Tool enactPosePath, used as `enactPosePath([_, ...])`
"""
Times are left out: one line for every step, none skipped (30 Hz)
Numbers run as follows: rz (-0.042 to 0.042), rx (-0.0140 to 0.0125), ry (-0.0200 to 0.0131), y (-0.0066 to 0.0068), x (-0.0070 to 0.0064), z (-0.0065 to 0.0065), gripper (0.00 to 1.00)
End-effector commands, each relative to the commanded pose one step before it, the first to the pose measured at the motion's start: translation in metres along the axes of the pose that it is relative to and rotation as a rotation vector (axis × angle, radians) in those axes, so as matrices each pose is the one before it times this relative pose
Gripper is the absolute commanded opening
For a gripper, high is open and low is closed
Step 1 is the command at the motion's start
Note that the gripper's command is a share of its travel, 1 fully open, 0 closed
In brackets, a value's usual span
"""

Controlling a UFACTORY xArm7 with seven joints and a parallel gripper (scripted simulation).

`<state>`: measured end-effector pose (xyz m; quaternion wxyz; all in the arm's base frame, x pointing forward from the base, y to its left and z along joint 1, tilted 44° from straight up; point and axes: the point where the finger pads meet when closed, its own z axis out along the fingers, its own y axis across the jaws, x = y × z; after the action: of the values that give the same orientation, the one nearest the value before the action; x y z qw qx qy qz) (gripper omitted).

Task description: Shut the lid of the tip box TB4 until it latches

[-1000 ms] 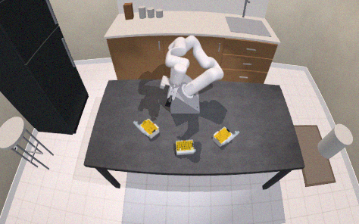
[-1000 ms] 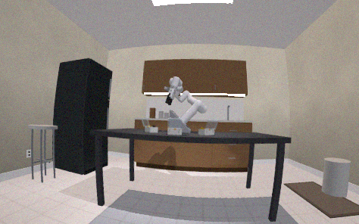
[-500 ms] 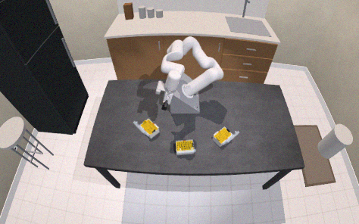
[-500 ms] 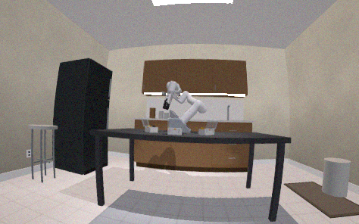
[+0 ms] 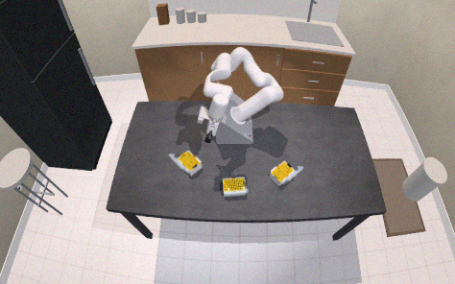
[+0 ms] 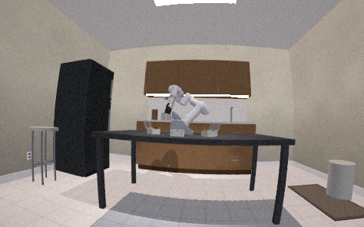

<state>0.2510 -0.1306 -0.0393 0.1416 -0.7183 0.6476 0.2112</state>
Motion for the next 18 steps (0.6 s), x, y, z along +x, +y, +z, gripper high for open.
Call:
enactPosePath([0.00203, 0.00270, 0.00374, -0.00079, -0.00480, 0.02422, 1.00])
enactPosePath([-0.00001, -0.00001, 0.00001, 0.00001, -0.00130, 0.00483, 1.00])
enactPosePath([-0.00001, -0.00001, 0.00001, 0.00001, -0.00130, 0.00483, 1.00])
enactPosePath([-0.00001, -0.00001, 0.00001, 0.00001, -0.00130, 0.00483, 1.00])
enactPosePath([-0.00001, -0.00001, 0.00001, 0.00001, -0.00130, 0.00483, 1.00])
enactPosePath([-0.00002, -0.00001, 0.00001, 0.00001, -0.00130, 0.00483, 1.00])
enactPosePath([0.00000, 0.00000, 0.00000, 0.00000, 0.00000, 0.00000, 1.00])
enactPosePath([0.00000, 0.00000, 0.00000, 0.00000, 0.00000, 0.00000, 1.00])
enactPosePath([-0.00001, 0.00000, 0.00000, -0.00001, -0.00129, 0.00486, 1.00])
enactPosePath([-0.00002, -0.00001, 0.00000, 0.00001, -0.00130, 0.00483, 1.00])
enactPosePath([-0.00002, -0.00001, 0.00000, 0.00001, -0.00130, 0.00483, 1.00])
enactPosePath([-0.00002, -0.00001, 0.00000, 0.00001, -0.00130, 0.00483, 1.00])
enactPosePath([-0.00002, -0.00001, 0.00000, 0.00001, -0.00130, 0.00483, 1.00])
enactPosePath([-0.00002, -0.00001, 0.00000, 0.00001, -0.00130, 0.00483, 1.00])
enactPosePath([-0.00002, -0.00001, 0.00000, 0.00001, -0.00130, 0.00483, 1.00])
enactPosePath([-0.00002, -0.00001, 0.00000, 0.00001, -0.00130, 0.00483, 1.00])
enactPosePath([-0.00002, -0.00001, 0.00000, 0.00001, -0.00130, 0.00483, 1.00])
enactPosePath([-0.00002, -0.00001, 0.00000, 0.00001, -0.00130, 0.00483, 1.00])
